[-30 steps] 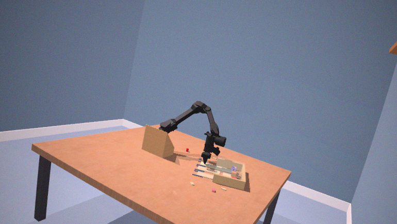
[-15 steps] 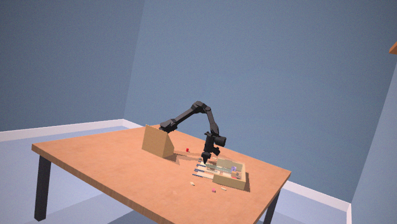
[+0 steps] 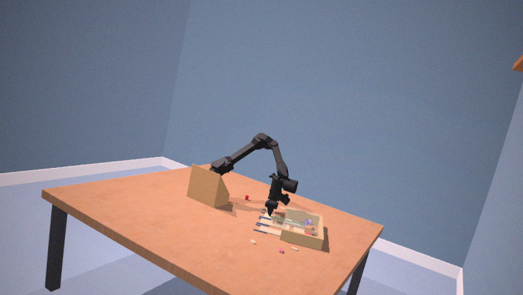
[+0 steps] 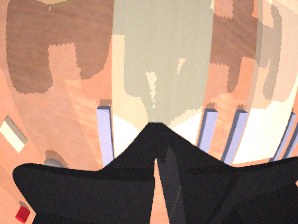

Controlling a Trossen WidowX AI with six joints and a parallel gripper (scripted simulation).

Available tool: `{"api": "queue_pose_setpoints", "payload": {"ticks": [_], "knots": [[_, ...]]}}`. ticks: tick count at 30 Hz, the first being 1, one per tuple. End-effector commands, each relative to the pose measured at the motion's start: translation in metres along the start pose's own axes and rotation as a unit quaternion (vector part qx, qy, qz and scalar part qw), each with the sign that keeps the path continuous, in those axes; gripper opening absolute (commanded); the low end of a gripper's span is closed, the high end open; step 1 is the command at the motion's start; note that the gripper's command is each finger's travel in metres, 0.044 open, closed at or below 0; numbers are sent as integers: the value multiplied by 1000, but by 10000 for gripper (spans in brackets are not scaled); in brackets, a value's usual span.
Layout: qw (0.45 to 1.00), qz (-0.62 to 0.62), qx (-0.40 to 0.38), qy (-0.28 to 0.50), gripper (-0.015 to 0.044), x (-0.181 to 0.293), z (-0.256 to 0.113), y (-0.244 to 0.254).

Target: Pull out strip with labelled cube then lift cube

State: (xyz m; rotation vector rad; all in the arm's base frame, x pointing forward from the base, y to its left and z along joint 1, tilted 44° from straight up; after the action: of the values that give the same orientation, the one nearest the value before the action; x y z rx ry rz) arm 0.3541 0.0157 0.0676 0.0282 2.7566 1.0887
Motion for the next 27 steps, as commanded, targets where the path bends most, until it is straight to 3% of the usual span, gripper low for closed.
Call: {"api": "queue_pose_setpoints", "payload": {"ticks": [1,27], "knots": [[1000,1,1,1,0,2,2,-1],[1000,2,2,2,0,44,3,-8]]}}
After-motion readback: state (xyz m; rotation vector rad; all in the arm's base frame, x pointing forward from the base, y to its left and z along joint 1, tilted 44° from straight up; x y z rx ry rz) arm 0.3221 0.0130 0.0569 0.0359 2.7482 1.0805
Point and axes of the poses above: the point midway between the two fingers, 35 mm back from their tips, its own z axis out along the fingers, its own y axis across the jaws, x = y × z, the point moved 5 cm from there along -z, back along the fingers, and after that the axes turned 10 degrees about z, right-handed, at the moved point
